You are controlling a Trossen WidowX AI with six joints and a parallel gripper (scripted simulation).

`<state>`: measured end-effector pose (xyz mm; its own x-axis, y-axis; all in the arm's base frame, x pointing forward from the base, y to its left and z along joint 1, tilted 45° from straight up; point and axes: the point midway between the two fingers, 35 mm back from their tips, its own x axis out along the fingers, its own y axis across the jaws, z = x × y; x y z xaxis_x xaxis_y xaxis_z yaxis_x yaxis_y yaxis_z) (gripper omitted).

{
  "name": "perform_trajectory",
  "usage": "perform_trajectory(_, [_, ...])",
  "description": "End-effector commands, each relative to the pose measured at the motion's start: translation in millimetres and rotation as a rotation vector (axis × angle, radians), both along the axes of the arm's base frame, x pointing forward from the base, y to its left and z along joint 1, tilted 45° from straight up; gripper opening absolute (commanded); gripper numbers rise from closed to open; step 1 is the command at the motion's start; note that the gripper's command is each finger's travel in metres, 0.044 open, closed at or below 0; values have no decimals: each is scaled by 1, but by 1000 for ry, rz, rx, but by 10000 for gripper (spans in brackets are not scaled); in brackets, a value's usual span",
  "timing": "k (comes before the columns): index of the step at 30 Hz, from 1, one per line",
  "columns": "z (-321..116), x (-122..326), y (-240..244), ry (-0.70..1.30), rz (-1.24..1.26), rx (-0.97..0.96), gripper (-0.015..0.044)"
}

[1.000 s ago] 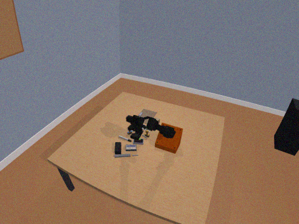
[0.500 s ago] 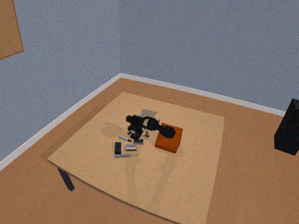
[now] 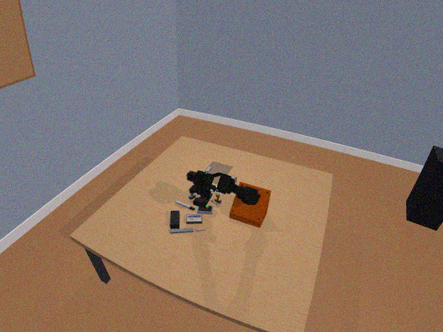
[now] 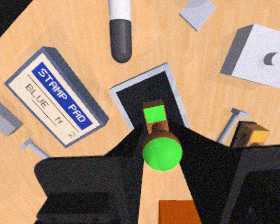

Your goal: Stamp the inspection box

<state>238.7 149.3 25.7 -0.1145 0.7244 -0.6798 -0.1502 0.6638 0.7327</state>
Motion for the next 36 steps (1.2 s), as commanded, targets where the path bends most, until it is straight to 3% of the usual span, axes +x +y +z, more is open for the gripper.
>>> perform_trajectory(1, [-1, -1, 2, 2, 5, 4, 0])
perform_trajectory(36, [19, 4, -18, 1, 5, 1, 0])
